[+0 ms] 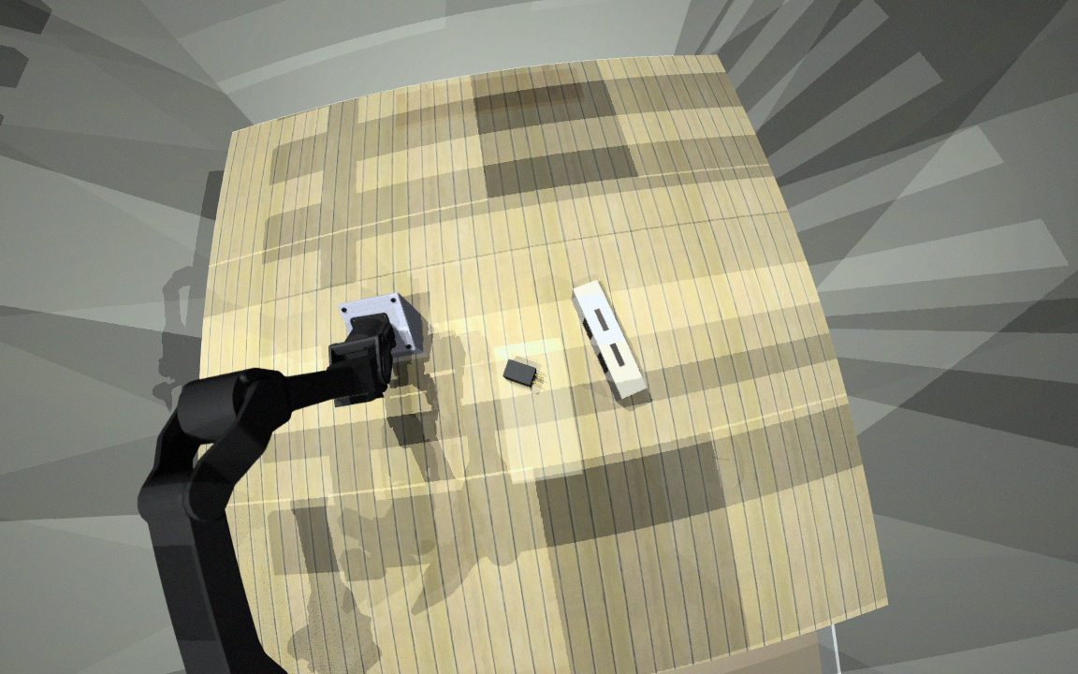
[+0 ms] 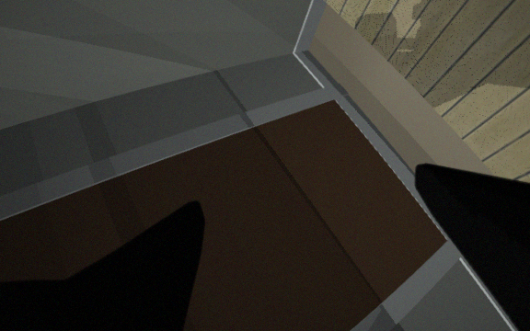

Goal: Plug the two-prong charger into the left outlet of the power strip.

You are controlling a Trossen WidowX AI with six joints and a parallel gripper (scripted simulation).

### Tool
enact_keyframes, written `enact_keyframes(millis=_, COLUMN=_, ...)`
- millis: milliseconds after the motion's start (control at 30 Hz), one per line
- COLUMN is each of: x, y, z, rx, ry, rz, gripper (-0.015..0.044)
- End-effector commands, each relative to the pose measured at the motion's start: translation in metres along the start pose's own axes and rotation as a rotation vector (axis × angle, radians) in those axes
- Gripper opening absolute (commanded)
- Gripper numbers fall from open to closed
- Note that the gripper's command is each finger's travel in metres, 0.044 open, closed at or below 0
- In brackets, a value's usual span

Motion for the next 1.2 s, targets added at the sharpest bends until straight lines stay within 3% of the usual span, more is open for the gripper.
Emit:
enact_keyframes(millis=0, x=-0.022, y=-0.003, z=-0.003, rx=0.011, ry=0.075, rz=-0.068, gripper=0.044)
enact_keyframes(millis=567, x=-0.111, y=0.002, z=-0.014, rx=0.087, ry=0.39, rz=-0.316, gripper=0.044)
enact_keyframes(millis=1167, x=-0.202, y=0.036, z=-0.019, rx=0.228, ry=0.746, rz=-0.543, gripper=0.044)
Point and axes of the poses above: the point midway between the two fingers, 35 mm back from their tips, its own y axis back along the fingers, its own x axis across the jaws, z = x × y, the point moved 3 cm from there along y, back along the fingers, and after that the axes turned 13 degrees about -y, right-handed, at the moved point
